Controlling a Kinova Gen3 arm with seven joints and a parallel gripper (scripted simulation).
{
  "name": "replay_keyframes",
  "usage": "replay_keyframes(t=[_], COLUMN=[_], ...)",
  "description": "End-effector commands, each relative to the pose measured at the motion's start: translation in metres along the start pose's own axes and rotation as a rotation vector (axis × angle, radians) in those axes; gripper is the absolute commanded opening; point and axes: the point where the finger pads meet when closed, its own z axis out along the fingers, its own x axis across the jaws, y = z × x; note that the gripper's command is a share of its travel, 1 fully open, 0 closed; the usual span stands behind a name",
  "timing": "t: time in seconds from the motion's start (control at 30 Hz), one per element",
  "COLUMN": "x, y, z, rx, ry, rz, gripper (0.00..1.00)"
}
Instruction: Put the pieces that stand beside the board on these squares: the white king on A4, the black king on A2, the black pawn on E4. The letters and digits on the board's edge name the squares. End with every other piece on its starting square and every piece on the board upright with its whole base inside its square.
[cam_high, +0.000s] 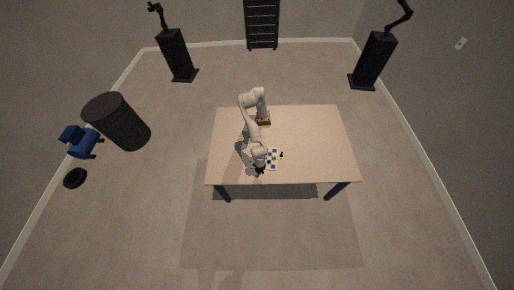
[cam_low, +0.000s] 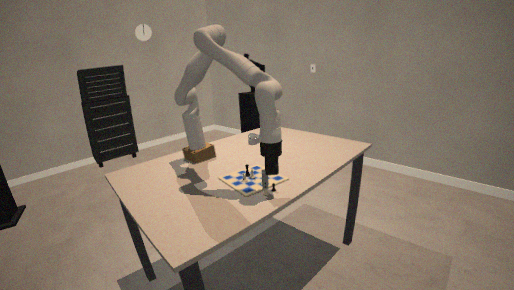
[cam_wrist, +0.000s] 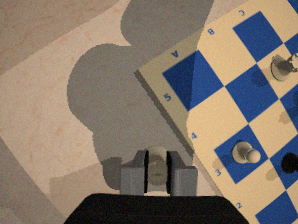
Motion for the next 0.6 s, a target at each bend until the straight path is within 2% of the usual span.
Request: replay_keyframes(t=[0.0,0.2,0.27,0.47,0.57], x=[-0.002,-0.004,-0.004,-0.003,-0.003], y=[0.0,0.001,0.001,0.001,0.001], z=[-0.002,-0.033,-0.033,-0.078,-0.094], rx=[0.0,-0.005,-0.005,-0.005,-0.004], ry=[-0.006,-0.011,-0.011,-0.011,-0.012], rz=[0.002,0.004,0.004,0.004,0.004], gripper=[0.0,0.0,0.0,0.0,0.0])
